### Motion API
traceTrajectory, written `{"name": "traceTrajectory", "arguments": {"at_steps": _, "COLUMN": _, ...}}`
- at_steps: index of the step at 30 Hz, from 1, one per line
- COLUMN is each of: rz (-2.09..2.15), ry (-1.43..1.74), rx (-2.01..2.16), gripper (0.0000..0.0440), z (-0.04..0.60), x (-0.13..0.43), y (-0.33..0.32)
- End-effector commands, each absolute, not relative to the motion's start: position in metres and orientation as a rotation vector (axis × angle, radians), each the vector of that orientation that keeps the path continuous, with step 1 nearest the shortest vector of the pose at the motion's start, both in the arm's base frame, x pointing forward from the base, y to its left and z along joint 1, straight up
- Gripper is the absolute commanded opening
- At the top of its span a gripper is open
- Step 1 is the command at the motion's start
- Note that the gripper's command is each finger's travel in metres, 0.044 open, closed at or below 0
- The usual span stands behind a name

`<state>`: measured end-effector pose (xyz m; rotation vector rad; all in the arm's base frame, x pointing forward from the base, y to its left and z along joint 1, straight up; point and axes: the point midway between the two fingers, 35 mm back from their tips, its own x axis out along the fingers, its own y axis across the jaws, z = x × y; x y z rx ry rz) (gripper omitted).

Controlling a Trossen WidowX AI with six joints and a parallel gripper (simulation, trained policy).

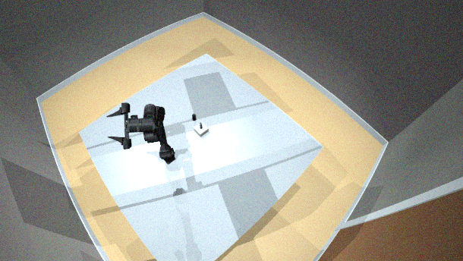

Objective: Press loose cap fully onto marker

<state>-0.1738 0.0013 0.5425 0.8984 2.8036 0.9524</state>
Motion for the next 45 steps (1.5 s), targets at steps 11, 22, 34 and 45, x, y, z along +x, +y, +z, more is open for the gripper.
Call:
{"name": "traceTrajectory", "arguments": {"at_steps": 11, "rz": 1.068, "ry": 2.853, "rx": 0.798, "gripper": 0.0202, "z": 0.554, "x": -0.176, "y": -0.022}}
{"name": "traceTrajectory", "arguments": {"at_steps": 22, "rz": 1.189, "ry": 2.890, "rx": 0.692, "gripper": 0.0233, "z": 0.563, "x": -0.176, "y": -0.043}}
{"name": "traceTrajectory", "arguments": {"at_steps": 34, "rz": 1.308, "ry": 2.934, "rx": 0.562, "gripper": 0.0261, "z": 0.572, "x": -0.174, "y": -0.068}}
{"name": "traceTrajectory", "arguments": {"at_steps": 45, "rz": 1.408, "ry": 2.977, "rx": 0.427, "gripper": 0.0280, "z": 0.577, "x": -0.169, "y": -0.093}}
